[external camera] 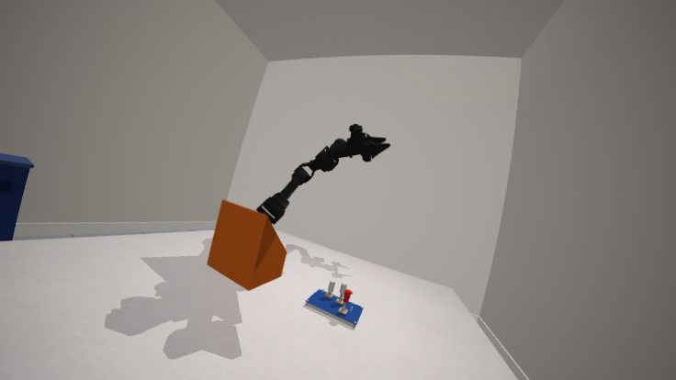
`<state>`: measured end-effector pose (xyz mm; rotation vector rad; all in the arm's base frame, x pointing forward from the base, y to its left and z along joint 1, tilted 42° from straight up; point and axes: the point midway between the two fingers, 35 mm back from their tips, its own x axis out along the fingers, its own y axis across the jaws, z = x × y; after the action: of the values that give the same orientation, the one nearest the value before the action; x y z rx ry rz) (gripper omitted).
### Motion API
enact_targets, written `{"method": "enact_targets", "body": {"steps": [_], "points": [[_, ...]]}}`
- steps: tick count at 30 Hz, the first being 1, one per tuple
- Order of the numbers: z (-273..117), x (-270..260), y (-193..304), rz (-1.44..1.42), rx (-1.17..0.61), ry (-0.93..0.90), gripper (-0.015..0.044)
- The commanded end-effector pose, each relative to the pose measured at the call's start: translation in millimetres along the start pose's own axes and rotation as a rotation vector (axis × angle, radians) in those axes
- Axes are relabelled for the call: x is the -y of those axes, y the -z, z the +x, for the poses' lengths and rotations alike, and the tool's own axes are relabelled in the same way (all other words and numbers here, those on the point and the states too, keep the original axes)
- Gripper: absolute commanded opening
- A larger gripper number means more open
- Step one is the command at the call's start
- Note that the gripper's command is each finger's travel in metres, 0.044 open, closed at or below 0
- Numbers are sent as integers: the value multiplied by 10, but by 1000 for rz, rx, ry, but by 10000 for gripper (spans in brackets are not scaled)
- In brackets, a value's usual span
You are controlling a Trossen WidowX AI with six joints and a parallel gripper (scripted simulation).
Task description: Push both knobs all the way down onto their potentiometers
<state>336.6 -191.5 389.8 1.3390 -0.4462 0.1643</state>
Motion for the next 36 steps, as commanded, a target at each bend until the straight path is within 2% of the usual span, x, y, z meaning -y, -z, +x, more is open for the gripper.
{"method": "enact_targets", "body": {"steps": [1, 15, 25, 36], "points": [[3, 9, 3, -1, 0, 3, 374], [125, 905, 325, -85, -109, 314, 6], [38, 1614, 752, -174, -324, 553, 0], [-272, 2224, 1301, -250, -636, 751, 0]]}}
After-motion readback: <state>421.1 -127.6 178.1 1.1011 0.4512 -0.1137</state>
